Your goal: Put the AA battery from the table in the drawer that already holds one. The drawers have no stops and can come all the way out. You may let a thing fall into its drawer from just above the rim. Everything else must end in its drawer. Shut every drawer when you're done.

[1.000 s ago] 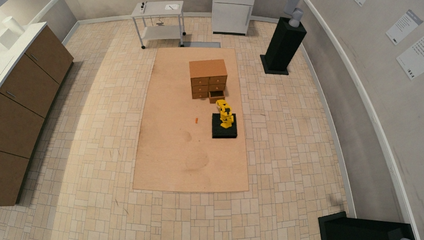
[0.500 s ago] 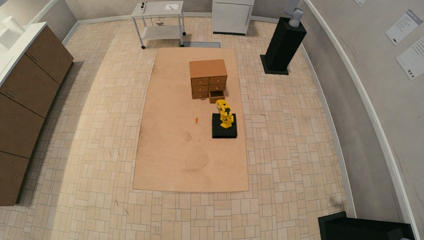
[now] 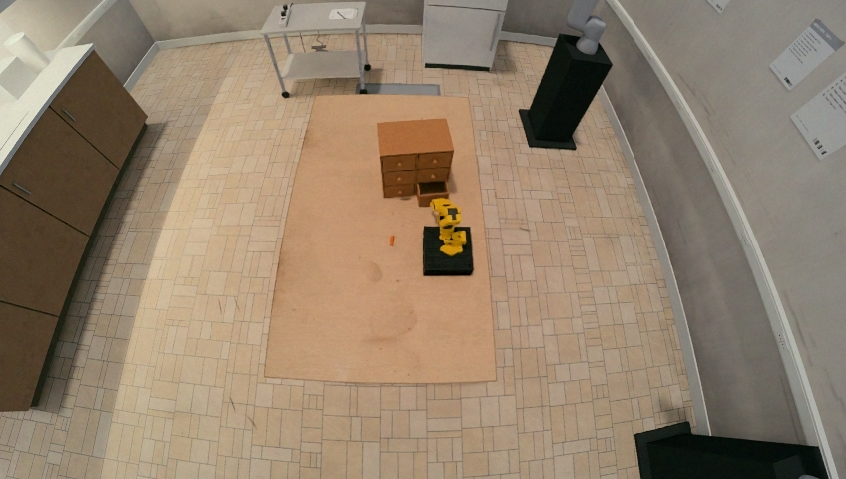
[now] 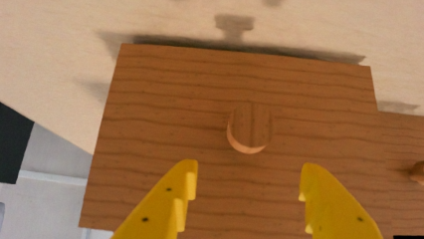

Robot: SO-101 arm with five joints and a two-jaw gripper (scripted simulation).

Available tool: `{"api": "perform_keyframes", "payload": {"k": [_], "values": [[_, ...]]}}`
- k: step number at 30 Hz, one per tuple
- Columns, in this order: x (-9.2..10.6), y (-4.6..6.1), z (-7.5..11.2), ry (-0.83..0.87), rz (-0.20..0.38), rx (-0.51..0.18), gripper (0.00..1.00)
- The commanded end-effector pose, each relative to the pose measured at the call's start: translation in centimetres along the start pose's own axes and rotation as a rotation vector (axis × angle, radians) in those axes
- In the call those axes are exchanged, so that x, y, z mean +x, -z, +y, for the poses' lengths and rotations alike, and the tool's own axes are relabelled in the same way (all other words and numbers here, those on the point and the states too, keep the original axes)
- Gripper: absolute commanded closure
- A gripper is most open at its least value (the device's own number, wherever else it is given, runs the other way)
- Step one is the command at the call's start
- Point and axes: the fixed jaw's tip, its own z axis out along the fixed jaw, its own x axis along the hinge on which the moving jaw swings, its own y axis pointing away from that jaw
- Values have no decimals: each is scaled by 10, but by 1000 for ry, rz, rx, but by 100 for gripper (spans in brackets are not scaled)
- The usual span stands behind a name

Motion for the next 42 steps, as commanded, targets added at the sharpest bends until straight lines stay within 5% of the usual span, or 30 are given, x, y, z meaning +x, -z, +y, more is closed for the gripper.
{"api": "perform_keyframes", "payload": {"k": [1,6,12,42], "values": [[4,-2,-1,5,15,3,79],[4,-2,-1,5,15,3,79],[1,-21,-2,5,16,5,79],[0,-25,-2,5,16,5,79]]}}
